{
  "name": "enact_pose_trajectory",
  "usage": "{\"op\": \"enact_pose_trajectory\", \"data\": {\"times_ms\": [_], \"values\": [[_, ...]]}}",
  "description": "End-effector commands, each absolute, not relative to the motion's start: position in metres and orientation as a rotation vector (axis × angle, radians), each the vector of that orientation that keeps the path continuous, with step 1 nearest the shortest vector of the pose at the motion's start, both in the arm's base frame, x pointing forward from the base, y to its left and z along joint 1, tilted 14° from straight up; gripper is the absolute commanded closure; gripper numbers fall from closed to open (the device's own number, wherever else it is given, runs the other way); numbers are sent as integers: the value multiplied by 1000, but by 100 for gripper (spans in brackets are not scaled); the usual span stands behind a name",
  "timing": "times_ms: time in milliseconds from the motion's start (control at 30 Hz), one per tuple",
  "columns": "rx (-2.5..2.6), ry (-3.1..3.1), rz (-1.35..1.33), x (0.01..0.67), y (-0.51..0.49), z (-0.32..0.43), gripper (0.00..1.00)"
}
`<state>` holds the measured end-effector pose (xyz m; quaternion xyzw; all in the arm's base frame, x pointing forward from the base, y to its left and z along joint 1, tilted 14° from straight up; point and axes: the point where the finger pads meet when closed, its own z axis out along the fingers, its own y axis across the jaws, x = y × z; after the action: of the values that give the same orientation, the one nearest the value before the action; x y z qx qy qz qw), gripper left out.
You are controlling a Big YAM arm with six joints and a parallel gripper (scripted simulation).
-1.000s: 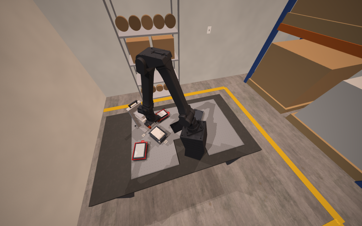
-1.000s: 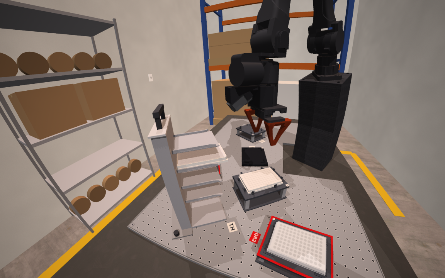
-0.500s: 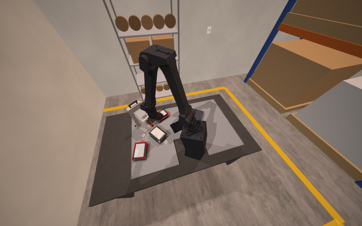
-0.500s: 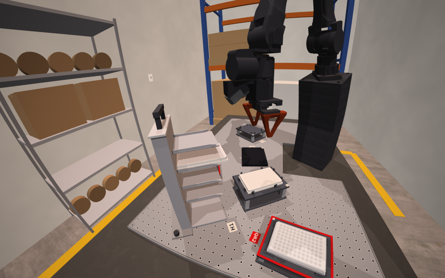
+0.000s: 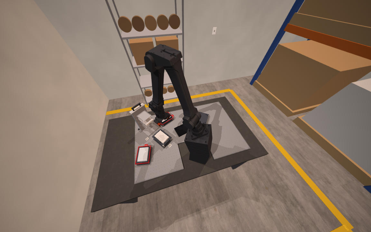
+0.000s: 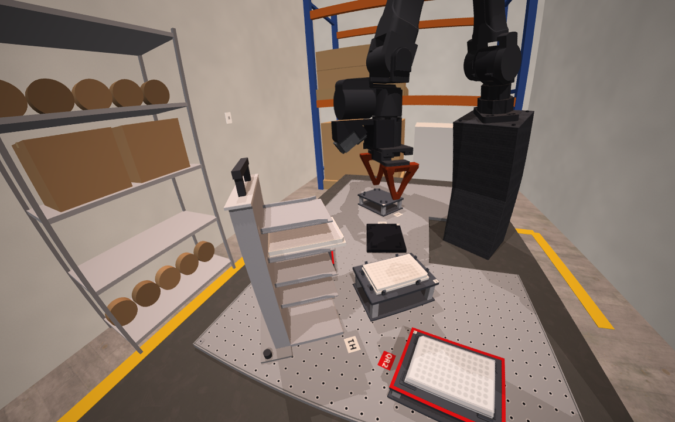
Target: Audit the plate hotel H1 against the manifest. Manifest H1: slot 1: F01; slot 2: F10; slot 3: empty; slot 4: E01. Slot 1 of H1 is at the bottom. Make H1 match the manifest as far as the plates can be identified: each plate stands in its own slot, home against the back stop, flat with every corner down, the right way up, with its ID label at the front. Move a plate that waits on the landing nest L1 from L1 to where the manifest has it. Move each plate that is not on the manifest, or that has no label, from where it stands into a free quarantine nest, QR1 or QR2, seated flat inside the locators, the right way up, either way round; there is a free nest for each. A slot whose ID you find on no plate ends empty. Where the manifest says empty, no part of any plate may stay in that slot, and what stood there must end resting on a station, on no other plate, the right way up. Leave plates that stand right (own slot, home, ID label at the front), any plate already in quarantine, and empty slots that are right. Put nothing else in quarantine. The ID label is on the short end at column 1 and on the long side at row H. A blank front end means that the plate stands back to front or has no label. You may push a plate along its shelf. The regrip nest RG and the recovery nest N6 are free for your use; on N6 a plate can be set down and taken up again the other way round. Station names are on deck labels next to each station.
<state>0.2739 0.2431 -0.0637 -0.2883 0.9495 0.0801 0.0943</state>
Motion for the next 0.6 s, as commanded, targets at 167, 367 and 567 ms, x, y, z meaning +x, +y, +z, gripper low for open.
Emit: {"op": "enact_pose_trajectory", "data": {"times_ms": [167, 367, 567], "values": [[-832, 2682, 276, 291, 217, -64, 0], [-811, 2627, 295, 295, 203, -68, 0], [-777, 2540, 323, 302, 184, -73, 0]]}}
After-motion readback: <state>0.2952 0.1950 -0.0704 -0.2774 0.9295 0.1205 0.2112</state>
